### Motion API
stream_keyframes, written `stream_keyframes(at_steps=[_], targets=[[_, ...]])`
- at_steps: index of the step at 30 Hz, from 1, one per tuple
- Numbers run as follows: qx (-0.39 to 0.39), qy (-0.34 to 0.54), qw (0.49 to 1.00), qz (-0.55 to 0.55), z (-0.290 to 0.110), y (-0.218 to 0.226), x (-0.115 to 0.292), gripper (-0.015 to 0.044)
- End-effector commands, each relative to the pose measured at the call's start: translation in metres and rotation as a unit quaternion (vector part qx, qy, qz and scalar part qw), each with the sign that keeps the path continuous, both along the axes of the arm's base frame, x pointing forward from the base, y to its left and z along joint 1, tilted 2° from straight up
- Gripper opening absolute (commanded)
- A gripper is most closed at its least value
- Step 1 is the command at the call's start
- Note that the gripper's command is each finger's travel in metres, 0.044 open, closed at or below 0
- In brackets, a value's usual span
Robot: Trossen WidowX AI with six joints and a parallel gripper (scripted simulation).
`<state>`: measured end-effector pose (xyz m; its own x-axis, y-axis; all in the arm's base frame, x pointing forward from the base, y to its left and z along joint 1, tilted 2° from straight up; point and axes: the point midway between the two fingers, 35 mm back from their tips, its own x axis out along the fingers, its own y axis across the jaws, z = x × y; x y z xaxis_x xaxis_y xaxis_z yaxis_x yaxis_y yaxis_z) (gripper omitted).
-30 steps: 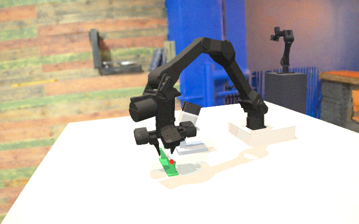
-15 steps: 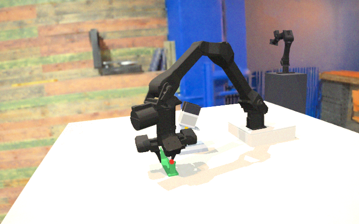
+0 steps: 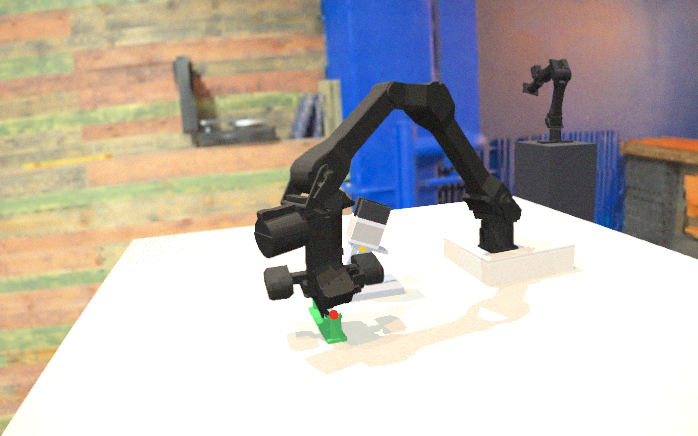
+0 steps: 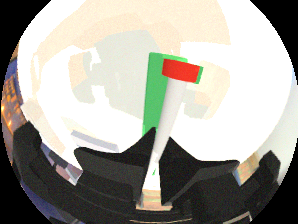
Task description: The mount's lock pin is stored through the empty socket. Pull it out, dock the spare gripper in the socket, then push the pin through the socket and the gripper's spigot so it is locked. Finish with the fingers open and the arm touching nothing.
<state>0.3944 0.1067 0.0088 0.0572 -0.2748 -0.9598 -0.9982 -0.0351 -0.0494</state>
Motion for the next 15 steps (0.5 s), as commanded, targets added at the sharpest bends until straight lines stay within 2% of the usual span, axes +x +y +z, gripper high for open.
stream_keyframes(at_steps=[1,7,15], targets=[[-0.002,0.000,1.000,0.001,0.000,-0.001,0.000,0.0000],[-0.002,0.000,1.000,0.001,0.003,-0.001,0.000,0.0000],[-0.002,0.000,1.000,0.001,0.028,0.000,0.000,0.0000]])
